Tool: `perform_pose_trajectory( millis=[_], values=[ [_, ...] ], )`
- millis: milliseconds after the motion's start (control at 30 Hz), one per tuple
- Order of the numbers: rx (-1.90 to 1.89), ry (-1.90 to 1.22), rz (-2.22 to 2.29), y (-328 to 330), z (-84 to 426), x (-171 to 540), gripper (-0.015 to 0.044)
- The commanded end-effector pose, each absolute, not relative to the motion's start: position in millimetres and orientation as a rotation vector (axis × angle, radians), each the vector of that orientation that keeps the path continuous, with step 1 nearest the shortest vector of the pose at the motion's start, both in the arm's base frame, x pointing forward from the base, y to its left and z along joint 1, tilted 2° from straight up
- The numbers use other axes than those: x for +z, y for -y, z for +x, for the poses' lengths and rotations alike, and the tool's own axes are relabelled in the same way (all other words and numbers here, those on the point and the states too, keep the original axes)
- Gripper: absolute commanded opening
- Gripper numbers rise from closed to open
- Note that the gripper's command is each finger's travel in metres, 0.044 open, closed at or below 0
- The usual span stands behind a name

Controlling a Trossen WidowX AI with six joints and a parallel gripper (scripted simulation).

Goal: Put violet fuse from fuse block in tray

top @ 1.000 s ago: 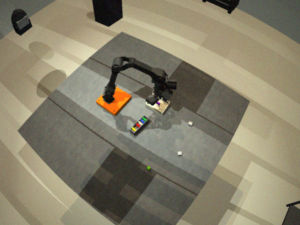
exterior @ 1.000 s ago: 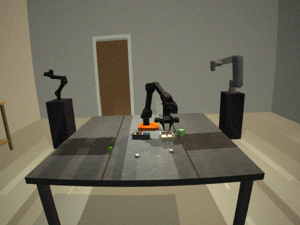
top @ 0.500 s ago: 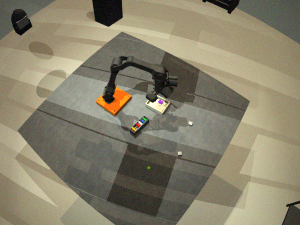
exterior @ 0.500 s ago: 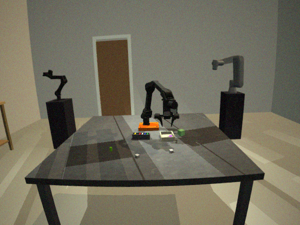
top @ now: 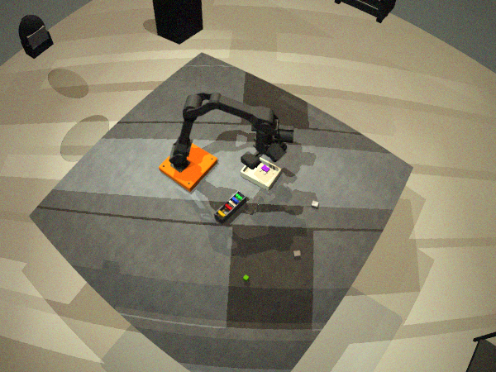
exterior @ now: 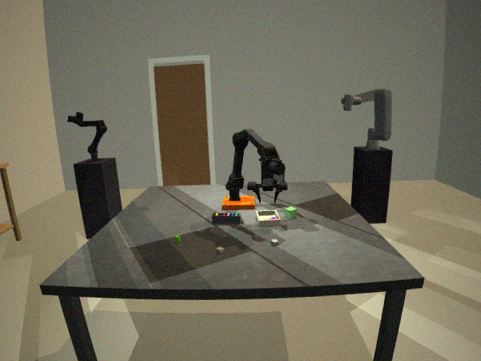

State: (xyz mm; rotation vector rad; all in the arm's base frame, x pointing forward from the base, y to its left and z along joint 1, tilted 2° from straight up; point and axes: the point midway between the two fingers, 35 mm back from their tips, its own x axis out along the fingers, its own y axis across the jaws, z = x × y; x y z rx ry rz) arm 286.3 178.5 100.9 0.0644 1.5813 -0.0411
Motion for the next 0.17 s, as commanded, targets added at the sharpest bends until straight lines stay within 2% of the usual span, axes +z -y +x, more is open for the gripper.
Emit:
perform_pose_trajectory(
  millis=[0, 133],
  values=[
    [-0.041, -1.581, 0.064, -178.5, 286.3, 100.7, 0.033],
    [-0.041, -1.581, 0.064, -178.5, 286.3, 100.7, 0.033]
  ],
)
